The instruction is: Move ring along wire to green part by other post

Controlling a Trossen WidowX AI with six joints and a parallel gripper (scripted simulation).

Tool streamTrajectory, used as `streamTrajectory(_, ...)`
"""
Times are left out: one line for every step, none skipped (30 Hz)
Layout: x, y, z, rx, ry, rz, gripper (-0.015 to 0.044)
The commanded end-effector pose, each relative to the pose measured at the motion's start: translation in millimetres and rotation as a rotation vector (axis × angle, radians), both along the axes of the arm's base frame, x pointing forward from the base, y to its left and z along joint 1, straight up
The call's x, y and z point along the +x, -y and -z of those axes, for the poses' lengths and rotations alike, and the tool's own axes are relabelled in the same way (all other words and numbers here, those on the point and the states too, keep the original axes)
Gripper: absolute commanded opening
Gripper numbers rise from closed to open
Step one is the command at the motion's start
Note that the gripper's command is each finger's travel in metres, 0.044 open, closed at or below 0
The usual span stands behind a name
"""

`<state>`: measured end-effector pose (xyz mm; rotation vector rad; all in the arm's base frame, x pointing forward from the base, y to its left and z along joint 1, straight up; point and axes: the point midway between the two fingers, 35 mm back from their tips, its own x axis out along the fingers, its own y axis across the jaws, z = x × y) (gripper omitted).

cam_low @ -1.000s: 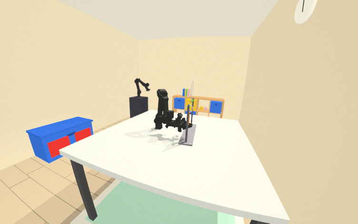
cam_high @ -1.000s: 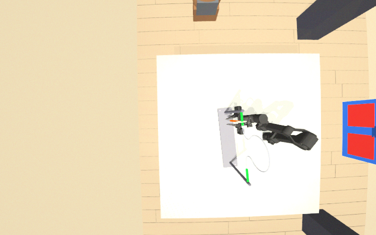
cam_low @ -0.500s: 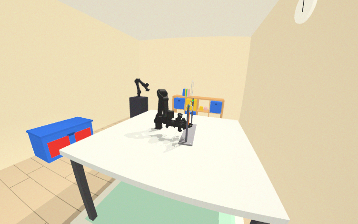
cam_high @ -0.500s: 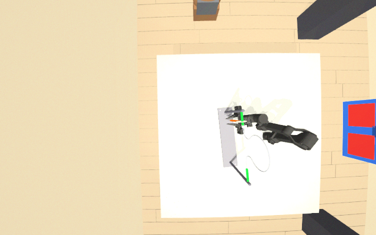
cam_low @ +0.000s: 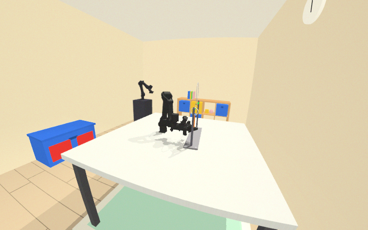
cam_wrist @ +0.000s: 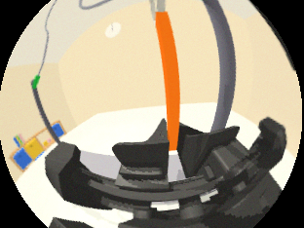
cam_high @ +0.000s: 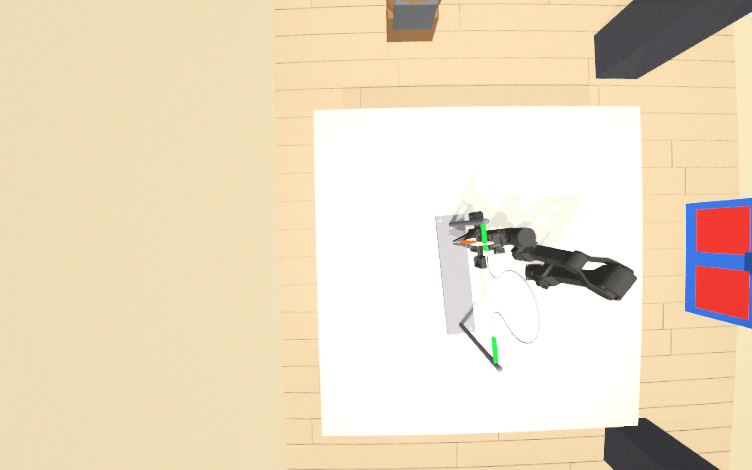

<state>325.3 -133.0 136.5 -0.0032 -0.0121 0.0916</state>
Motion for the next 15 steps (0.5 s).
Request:
streamTrajectory(0.0, -0.1, -0.1, -0.003, 0.000, -0.001, -0.0150)
streamTrajectory(0.0, -0.1, -0.1, -0.003, 0.000, -0.001, -0.0150)
streamTrajectory(0.0, -0.1, -0.1, -0.003, 0.000, -0.001, -0.0150)
streamTrajectory(0.0, -0.1, -0.1, -0.003, 0.000, -0.001, -0.0150)
streamTrajectory(0.0, -0.1, -0.1, -0.003, 0.000, -0.001, -0.0150)
streamTrajectory(0.0, -0.1, -0.1, -0.003, 0.000, -0.001, -0.0150)
streamTrajectory(0.0, -0.1, -0.1, -0.003, 0.000, -0.001, -0.0150)
streamTrajectory(0.0, -0.1, -0.1, -0.003, 0.000, -0.001, -0.0150)
streamTrajectory(0.0, -0.1, -0.1, -0.003, 0.000, -0.001, -0.0150)
streamTrajectory(0.0, -0.1, -0.4, -0.003, 0.000, -0.001, -0.0150)
streamTrajectory(0.1, 0.0, -1.0, -0.003, 0.001, -0.001, -0.0150)
streamTrajectory(0.1, 0.0, -1.9, -0.003, 0.001, -0.002, -0.0150)
streamTrajectory(0.2, 0.1, -3.1, -0.004, 0.001, -0.002, -0.0150)
streamTrajectory(0.2, 0.2, -4.5, -0.004, 0.001, -0.003, -0.0150)
streamTrajectory(0.3, 0.2, -6.1, -0.005, 0.001, -0.004, -0.0150)
